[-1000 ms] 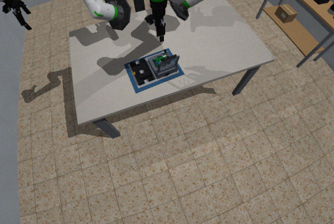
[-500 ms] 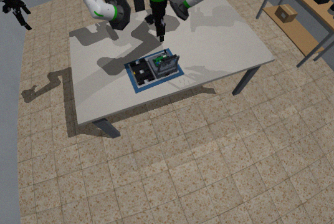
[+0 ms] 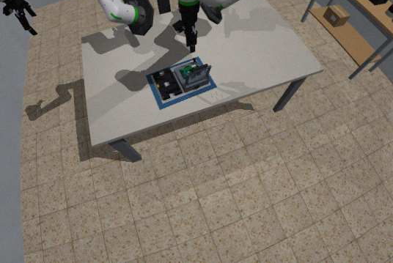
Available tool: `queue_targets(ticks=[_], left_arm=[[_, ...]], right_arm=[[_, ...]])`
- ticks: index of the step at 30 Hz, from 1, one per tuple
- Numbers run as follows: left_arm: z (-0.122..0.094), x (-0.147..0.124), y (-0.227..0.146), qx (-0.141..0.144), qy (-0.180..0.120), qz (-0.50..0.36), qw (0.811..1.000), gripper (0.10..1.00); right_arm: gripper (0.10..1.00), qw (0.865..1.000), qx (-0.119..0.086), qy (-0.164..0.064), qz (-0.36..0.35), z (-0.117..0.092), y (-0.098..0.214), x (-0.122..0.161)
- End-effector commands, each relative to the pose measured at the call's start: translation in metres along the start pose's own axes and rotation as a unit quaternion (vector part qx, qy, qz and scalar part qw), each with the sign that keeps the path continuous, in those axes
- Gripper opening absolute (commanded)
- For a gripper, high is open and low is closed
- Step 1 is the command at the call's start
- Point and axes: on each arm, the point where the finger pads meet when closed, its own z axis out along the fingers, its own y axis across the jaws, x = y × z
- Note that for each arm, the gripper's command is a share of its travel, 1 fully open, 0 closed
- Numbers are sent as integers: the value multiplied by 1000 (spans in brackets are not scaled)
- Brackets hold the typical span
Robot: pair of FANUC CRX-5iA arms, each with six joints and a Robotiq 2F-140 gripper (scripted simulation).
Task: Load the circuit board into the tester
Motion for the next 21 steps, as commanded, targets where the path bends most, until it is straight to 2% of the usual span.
queue_targets(ticks=[1, 10, 21], left_arm=[[-1, 0, -19, 0, 1, 0, 1000, 369], [-1, 0, -73, 0, 1, 0, 1000, 369], [-1, 0, -108, 0, 1, 0, 1000, 369]], right_arm=[[1000, 1000, 0, 1, 0, -1, 0, 0], [1000, 1000, 0, 1, 0, -1, 0, 0], [1000, 1000, 0, 1, 0, -1, 0, 0]])
